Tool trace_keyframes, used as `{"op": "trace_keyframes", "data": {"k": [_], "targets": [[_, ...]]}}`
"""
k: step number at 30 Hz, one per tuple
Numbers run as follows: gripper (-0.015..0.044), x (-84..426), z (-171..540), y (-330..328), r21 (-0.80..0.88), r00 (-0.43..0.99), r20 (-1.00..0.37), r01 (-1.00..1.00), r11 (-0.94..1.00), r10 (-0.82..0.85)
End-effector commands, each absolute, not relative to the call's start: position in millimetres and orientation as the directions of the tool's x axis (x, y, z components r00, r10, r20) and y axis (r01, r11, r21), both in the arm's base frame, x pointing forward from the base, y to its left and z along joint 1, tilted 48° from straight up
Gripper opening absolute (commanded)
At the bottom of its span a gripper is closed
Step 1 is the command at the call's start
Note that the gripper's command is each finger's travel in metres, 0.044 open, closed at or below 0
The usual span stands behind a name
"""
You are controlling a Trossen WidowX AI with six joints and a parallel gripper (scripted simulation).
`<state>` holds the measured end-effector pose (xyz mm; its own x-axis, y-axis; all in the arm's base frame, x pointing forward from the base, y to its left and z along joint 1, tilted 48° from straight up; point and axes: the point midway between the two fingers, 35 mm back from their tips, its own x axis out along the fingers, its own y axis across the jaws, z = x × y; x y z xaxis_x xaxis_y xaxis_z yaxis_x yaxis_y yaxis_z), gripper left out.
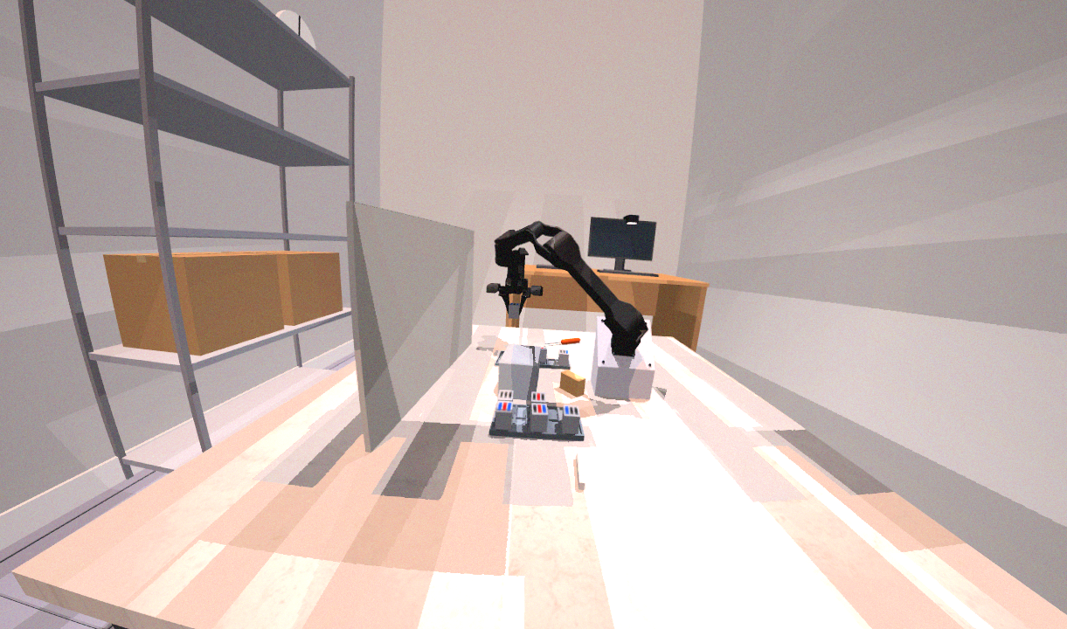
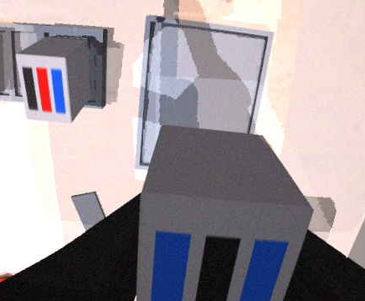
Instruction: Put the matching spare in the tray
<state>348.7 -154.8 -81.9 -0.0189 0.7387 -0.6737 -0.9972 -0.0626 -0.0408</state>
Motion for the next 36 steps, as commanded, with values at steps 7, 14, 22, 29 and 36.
{"op": "trace_keyframes", "data": {"k": [7, 14, 22, 29, 36], "targets": [[0.0, 352, -89, -152, -0.052, -0.015, -0.679, -0.996, -0.07, 0.734], [0.0, 353, -95, -147, -0.053, -0.015, -0.68, -0.996, -0.069, 0.733], [0.0, 354, -101, -141, -0.053, -0.015, -0.68, -0.996, -0.069, 0.733], [0.0, 355, -106, -136, -0.053, -0.015, -0.681, -0.996, -0.069, 0.732], [0.0, 356, -112, -131, -0.053, -0.014, -0.681, -0.996, -0.069, 0.732]]}}
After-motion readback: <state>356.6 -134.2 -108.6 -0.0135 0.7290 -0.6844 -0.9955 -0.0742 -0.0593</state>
